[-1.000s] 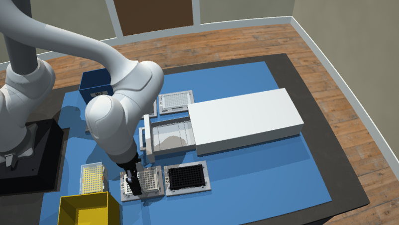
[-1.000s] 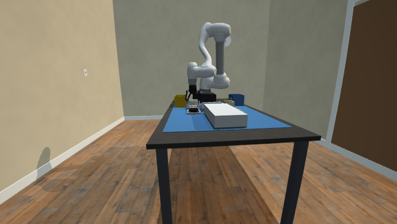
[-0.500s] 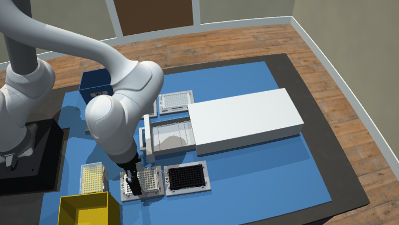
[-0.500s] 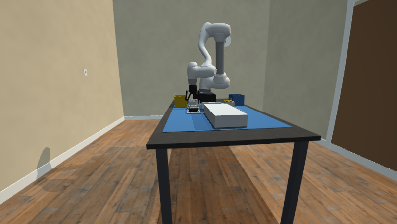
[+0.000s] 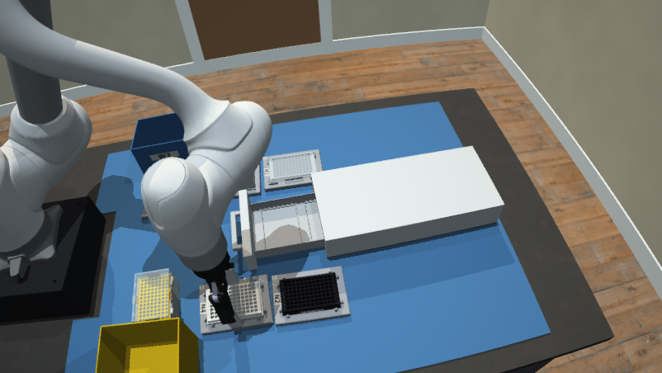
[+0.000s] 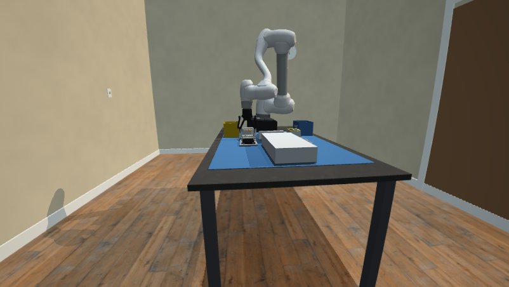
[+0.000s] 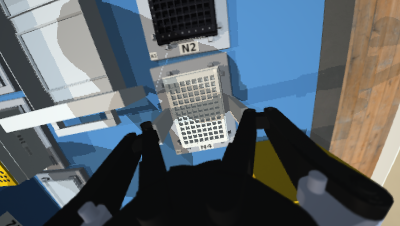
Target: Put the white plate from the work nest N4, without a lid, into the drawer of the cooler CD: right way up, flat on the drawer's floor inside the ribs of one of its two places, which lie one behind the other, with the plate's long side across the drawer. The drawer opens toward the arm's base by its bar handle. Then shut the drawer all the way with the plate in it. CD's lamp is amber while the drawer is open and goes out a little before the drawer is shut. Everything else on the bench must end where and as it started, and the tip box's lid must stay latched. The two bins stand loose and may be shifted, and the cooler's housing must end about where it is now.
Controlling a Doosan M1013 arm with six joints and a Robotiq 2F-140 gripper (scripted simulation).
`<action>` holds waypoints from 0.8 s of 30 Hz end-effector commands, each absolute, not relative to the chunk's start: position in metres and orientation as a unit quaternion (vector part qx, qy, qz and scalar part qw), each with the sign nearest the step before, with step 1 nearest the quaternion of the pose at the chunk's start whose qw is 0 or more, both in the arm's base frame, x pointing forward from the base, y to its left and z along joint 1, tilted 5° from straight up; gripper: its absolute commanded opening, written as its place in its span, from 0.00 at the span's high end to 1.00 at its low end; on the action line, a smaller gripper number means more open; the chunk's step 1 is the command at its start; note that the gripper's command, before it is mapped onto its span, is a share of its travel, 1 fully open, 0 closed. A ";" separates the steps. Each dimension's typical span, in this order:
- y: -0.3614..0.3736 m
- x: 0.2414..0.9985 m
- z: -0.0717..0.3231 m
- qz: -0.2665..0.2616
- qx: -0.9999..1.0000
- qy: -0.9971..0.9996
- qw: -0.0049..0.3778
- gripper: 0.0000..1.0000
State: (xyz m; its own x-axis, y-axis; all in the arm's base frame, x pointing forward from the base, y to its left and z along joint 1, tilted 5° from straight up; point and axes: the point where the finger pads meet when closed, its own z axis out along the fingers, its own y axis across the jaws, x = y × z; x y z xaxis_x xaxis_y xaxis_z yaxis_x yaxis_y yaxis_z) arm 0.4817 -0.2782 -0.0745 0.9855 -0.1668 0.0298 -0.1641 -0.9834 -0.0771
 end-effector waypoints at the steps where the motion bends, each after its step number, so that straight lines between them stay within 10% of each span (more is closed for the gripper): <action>1: -0.275 0.481 -0.077 -0.018 -0.996 0.080 0.038 0.34; 24: -0.275 0.481 -0.077 -0.018 -0.996 0.080 0.038 0.41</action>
State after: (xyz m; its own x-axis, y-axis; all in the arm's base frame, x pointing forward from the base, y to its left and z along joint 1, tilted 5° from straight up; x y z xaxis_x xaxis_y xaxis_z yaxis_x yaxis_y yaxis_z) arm 0.4818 -0.2778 -0.0745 0.9855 -0.1673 0.0298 -0.1645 -0.9833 -0.0777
